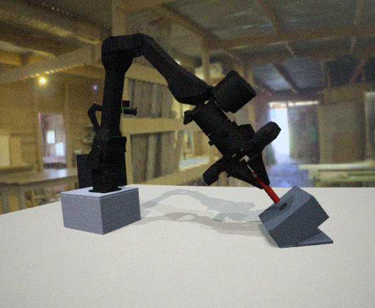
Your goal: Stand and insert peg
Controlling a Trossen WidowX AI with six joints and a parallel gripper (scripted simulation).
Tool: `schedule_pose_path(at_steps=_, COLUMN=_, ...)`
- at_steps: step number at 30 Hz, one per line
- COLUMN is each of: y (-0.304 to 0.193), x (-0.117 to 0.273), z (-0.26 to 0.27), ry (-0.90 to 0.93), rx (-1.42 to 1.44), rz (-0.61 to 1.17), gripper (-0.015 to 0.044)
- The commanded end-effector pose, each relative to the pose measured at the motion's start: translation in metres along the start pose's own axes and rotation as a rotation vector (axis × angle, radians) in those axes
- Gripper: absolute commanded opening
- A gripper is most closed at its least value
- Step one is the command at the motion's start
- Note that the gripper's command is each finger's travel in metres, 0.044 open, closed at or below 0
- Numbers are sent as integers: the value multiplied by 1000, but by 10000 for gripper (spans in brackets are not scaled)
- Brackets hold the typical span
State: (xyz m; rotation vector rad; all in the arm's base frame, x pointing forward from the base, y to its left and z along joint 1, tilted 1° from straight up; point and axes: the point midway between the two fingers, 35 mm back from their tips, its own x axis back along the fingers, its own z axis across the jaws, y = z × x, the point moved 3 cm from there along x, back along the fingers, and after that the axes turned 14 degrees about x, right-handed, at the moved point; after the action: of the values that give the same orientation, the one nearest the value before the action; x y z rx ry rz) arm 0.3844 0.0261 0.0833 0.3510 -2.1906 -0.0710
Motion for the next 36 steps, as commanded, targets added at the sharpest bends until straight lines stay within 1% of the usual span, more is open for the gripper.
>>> schedule_pose_path(at_steps=1, y=0, x=-5, z=-2, ry=-5, rx=-1, rz=3, gripper=0)
schedule_pose_path(at_steps=4, y=0, x=-9, z=-2, ry=-5, rx=-1, rz=3, gripper=0)
schedule_pose_path(at_steps=36, y=-1, x=-6, z=-4, ry=0, rx=0, rz=0, gripper=0)
